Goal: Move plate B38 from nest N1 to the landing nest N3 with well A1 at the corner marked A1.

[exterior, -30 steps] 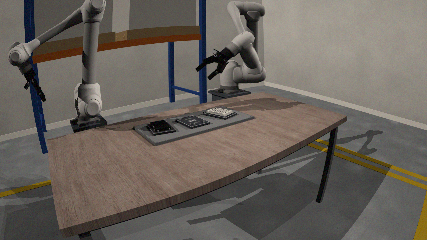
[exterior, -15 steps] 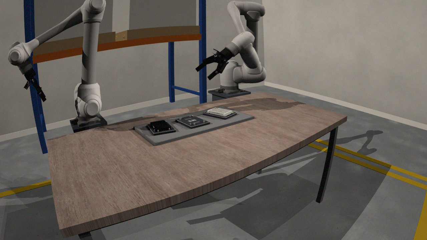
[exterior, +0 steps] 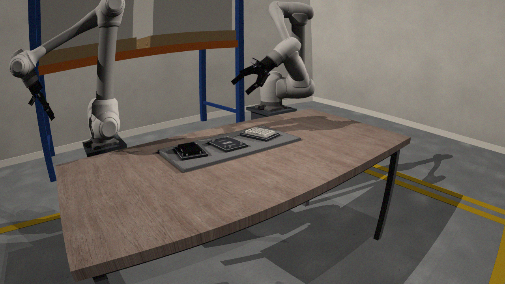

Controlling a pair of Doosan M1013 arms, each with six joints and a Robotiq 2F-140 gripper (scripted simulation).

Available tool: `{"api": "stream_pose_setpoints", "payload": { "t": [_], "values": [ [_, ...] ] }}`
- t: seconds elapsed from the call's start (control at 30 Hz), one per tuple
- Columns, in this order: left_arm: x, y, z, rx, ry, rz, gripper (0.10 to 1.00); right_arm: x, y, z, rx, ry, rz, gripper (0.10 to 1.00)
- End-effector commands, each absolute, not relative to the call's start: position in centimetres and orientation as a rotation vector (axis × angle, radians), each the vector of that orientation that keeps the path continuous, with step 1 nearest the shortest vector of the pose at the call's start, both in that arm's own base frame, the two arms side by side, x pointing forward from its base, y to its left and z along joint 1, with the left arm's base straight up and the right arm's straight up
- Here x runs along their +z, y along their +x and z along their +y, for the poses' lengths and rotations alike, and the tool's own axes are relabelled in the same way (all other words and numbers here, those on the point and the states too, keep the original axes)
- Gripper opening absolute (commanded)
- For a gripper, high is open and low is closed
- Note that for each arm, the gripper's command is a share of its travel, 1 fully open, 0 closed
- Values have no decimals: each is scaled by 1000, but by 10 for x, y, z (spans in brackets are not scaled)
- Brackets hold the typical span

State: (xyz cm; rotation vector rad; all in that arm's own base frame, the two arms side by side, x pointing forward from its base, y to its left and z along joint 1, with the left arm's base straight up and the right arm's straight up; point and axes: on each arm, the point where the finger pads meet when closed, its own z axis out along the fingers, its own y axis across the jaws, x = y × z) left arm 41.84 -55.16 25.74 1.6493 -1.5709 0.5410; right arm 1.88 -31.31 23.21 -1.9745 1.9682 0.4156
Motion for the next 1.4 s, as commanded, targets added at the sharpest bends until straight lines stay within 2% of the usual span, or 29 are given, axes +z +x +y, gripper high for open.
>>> {"api": "stream_pose_setpoints", "payload": {
  "t": [0.0,0.43,0.93,1.37],
  "values": [
    [258,419,-552,543,1649,-1571,1000,233,19,-313,414,-1975,1968,1000],
    [256,421,-562,488,1676,-1556,1000,233,19,-313,414,-1975,1968,1000],
    [228,437,-646,88,1963,-1416,1000,233,19,-313,414,-1975,1968,1000],
    [197,452,-709,-137,2259,-1265,1000,233,19,-313,414,-1975,1968,1000]
  ]
}}
